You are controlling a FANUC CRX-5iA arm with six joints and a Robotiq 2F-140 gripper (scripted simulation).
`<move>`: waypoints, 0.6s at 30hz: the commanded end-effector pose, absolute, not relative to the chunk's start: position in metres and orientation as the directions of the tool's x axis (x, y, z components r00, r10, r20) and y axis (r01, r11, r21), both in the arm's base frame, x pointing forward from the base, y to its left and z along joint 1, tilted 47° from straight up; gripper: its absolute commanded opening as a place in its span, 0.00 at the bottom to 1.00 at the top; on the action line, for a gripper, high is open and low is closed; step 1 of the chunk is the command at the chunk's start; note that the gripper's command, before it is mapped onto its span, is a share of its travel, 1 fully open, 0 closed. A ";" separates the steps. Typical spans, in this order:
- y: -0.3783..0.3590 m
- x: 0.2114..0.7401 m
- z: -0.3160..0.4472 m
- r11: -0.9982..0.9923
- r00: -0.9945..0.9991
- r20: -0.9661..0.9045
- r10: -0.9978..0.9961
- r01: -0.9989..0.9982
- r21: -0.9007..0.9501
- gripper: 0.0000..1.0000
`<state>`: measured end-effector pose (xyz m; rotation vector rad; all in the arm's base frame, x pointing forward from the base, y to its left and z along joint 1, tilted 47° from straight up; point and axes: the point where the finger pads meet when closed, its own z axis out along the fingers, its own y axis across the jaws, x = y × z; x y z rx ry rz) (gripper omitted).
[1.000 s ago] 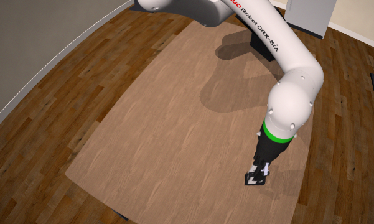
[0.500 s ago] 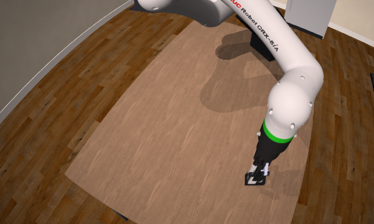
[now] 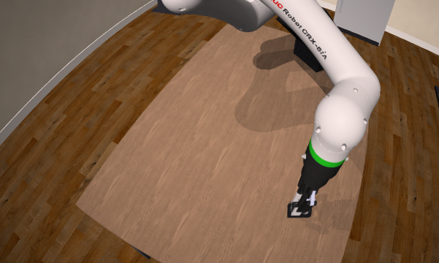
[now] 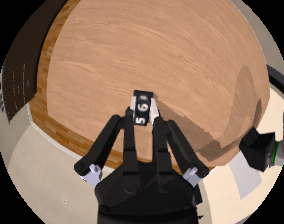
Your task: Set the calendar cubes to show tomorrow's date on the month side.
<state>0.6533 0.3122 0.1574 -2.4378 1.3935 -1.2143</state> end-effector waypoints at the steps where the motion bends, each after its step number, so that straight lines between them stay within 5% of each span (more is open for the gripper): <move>1: 0.315 0.648 0.163 -0.582 0.271 0.594 -0.757 -0.692 -0.427 0.24; 18: 0.341 0.589 0.223 -0.582 0.271 0.594 -0.757 -0.692 -0.427 0.24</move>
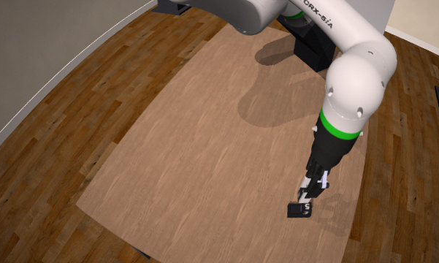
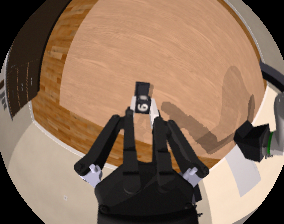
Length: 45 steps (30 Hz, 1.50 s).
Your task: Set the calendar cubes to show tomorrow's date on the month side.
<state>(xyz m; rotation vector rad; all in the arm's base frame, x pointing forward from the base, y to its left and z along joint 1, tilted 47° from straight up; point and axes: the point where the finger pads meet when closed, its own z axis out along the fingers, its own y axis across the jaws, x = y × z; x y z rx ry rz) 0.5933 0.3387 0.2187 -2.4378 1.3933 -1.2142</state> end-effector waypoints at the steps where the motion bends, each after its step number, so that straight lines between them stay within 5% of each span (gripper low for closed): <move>1: 0.341 0.588 0.224 -0.582 0.271 0.594 -0.757 -0.692 -0.427 0.24; 16: 0.337 0.590 0.227 -0.624 0.310 0.617 -0.723 -0.676 -0.392 0.24; 30: 0.294 0.607 0.255 -0.896 0.600 0.727 -0.332 -0.442 -0.045 0.24; 45: 0.259 0.618 0.277 -0.954 0.726 0.685 0.056 -0.163 0.251 0.24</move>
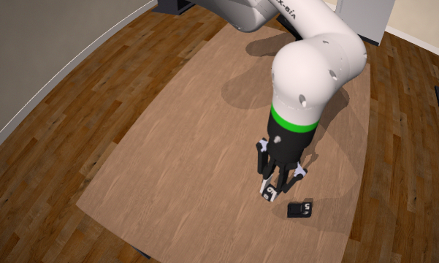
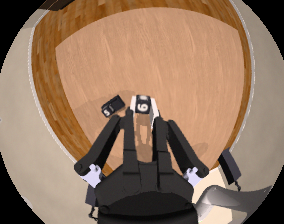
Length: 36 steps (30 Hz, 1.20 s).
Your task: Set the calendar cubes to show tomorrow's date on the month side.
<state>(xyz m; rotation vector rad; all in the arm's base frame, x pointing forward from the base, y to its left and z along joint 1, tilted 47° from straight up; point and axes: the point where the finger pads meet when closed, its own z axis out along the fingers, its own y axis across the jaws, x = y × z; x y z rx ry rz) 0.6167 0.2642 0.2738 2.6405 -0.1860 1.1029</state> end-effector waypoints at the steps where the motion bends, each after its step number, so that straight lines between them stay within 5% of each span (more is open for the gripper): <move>1: 0.257 0.619 0.279 -0.952 0.730 0.679 0.078 -0.147 0.267 0.24; 10: 0.229 0.625 0.295 -0.882 0.738 0.566 0.368 0.084 0.464 0.24; 36: 0.224 0.634 0.288 -0.876 0.737 0.559 0.380 0.094 0.472 0.24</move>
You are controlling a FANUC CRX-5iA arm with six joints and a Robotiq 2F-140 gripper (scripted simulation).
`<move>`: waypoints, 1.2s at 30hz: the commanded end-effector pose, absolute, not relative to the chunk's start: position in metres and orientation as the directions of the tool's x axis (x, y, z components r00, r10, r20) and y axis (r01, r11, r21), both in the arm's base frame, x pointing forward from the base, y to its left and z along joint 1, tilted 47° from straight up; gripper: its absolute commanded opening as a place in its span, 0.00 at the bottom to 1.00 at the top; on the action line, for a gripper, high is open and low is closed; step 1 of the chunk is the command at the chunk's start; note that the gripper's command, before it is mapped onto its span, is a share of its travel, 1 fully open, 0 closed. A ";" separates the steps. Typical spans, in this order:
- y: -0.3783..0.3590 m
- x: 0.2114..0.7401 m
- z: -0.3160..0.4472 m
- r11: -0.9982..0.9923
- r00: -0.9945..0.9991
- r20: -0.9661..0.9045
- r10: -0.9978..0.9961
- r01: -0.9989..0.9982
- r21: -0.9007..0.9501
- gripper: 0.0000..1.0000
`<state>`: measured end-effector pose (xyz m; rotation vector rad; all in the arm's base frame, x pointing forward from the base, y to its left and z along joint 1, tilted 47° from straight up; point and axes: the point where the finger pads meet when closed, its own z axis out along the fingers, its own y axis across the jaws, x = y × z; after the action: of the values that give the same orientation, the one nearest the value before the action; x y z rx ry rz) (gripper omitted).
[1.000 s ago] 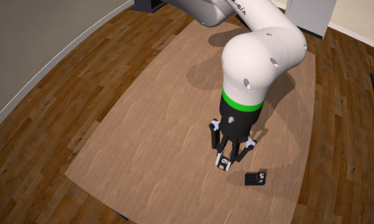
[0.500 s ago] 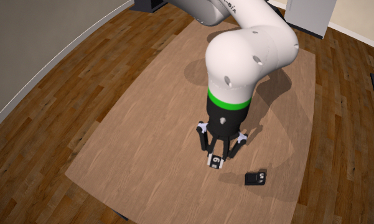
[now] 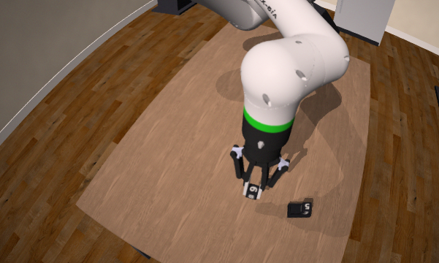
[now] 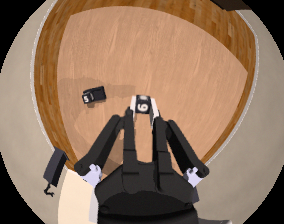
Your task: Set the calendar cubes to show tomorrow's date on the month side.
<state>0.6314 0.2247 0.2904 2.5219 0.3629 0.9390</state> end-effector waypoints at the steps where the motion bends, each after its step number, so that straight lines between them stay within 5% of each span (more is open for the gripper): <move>1: 0.223 0.636 0.285 -0.876 0.737 0.559 0.380 0.094 0.472 0.24; 36: 0.199 0.690 0.231 -0.876 0.737 0.559 0.380 0.094 0.472 0.24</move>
<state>0.6905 0.1988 0.2312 2.5220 0.3631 0.9391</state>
